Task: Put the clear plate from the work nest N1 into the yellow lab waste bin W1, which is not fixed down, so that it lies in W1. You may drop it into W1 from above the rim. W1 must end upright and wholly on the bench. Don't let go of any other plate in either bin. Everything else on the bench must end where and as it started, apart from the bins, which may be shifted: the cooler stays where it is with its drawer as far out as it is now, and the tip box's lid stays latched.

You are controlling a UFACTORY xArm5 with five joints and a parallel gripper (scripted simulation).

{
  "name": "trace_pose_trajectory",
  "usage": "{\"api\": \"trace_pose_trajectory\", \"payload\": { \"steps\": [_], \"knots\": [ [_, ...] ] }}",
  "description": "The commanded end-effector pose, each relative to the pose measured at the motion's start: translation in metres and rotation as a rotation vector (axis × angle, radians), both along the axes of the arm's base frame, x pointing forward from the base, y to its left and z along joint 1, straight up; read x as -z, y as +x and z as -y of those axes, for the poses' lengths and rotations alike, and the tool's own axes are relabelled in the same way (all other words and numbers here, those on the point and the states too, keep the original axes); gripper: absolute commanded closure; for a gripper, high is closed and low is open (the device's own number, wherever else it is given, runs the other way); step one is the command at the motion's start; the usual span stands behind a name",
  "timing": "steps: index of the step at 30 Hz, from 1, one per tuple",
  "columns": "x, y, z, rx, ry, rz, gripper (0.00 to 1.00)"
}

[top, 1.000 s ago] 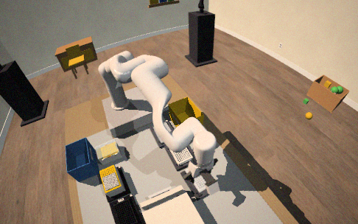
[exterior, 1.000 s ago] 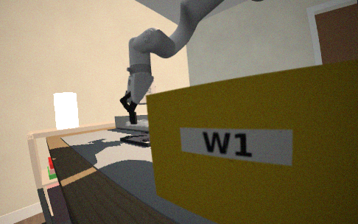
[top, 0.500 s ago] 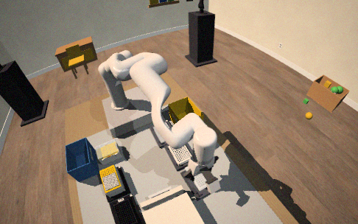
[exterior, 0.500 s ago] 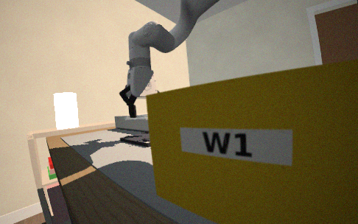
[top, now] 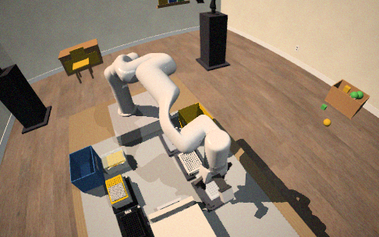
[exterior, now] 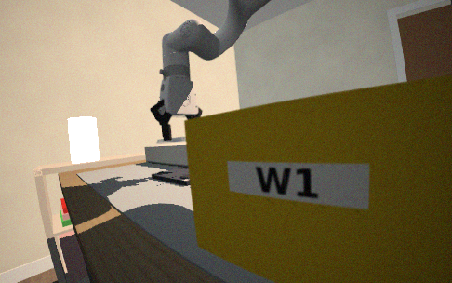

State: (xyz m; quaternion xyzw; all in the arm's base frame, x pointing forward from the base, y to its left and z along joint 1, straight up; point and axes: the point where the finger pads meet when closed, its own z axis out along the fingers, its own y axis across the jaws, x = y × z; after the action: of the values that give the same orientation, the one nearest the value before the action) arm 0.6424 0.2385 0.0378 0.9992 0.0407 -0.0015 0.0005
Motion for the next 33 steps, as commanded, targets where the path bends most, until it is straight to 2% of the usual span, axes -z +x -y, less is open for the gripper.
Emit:
{"api": "trace_pose_trajectory", "payload": {
  "steps": [1, 25, 33],
  "knots": [
    [-0.011, 0.002, -0.001, 0.000, 0.002, 0.006, 1.00],
    [-0.047, 0.002, 0.000, 0.000, 0.002, 0.006, 1.00],
    [-0.047, 0.002, 0.000, 0.000, 0.002, 0.006, 1.00]
  ]
}}
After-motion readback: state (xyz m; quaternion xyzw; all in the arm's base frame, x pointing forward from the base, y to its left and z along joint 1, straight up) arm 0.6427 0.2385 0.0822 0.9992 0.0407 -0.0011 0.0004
